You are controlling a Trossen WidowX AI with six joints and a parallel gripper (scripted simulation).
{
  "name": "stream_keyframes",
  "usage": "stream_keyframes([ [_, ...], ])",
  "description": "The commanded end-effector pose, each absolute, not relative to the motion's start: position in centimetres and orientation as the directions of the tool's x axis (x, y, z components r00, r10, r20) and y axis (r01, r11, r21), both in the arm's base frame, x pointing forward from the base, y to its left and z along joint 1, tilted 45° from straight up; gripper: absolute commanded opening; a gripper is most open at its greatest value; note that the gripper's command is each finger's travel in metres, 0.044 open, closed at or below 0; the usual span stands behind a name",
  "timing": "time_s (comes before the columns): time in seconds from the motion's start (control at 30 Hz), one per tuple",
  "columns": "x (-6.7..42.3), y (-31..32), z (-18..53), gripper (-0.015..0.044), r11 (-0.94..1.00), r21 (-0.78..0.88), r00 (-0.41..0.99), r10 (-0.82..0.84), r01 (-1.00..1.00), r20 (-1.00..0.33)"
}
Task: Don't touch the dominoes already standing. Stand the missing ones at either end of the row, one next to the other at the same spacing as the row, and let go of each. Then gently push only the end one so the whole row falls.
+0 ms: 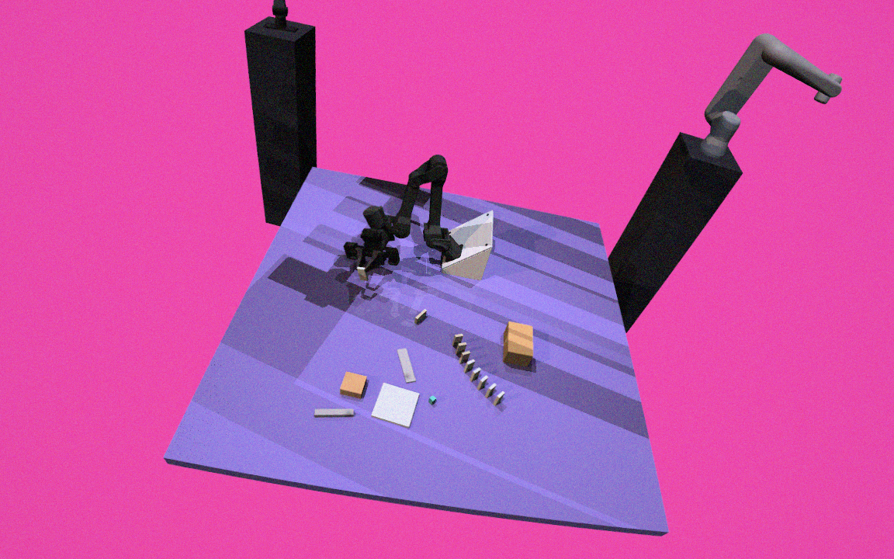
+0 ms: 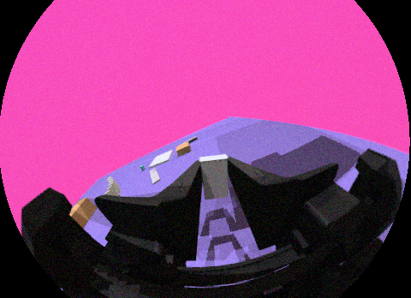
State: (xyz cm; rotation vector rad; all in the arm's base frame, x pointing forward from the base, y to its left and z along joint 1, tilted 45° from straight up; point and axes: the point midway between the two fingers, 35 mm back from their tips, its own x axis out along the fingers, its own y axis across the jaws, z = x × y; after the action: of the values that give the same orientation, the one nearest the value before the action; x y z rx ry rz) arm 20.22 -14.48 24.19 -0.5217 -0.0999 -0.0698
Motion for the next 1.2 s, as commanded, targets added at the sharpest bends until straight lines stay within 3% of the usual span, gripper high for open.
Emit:
stream_keyframes([
  [0.0,19.3,-13.6,23.6,0.0107,0.823,-0.563,0.994,-0.011,0.073,0.113],
  [0.27,17.5,-11.4,22.2,0.0107,0.708,-0.706,0.995,0.045,0.028,0.085],
  [1.17,17.7,-12.4,21.4,0.0107,0.714,-0.699,0.996,0.039,0.028,0.079],
])
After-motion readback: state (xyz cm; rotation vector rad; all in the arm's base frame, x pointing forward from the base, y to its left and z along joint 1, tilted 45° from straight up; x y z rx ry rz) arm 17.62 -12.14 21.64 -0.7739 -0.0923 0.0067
